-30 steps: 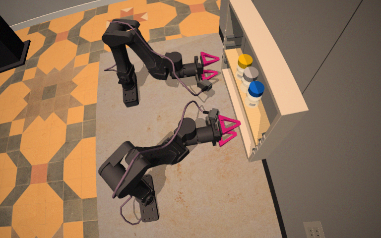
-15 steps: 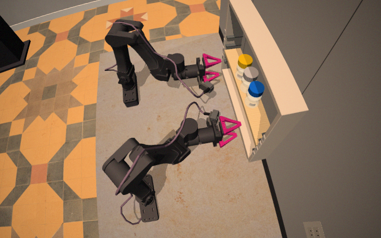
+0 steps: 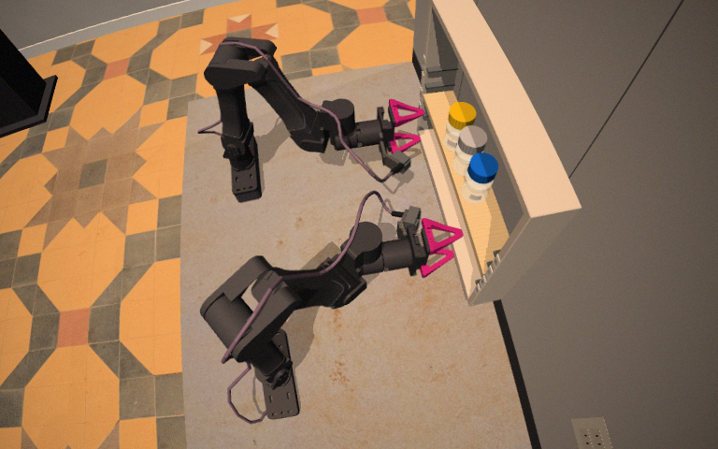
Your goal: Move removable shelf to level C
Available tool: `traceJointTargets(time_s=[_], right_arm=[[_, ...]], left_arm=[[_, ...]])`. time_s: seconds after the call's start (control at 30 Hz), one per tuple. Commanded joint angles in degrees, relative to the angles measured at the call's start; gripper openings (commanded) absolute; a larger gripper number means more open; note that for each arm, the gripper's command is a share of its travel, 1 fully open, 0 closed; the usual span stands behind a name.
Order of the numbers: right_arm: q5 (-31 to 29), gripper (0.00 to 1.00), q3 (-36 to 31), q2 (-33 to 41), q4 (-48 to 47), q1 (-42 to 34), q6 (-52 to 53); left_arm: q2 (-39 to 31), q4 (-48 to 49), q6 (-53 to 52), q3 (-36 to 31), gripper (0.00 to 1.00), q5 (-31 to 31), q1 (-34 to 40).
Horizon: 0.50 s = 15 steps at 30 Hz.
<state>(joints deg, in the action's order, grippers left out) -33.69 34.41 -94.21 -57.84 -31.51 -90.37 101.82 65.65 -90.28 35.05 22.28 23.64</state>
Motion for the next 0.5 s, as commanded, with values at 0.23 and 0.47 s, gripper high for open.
traceJointTargets(time_s=[0.23, 0.47], right_arm=[[1.82, 1.00, 3.79, -2.24, -0.41, 1.72, 0.35], [2.69, 1.00, 5.52, -3.70, -0.15, 2.60, 0.35]], left_arm=[[1.79, -0.67, 0.27, 3.59, 1.00, -1.28, -1.31], [3.20, -1.23, 0.28, 5.57, 1.00, -1.85, -1.88]])
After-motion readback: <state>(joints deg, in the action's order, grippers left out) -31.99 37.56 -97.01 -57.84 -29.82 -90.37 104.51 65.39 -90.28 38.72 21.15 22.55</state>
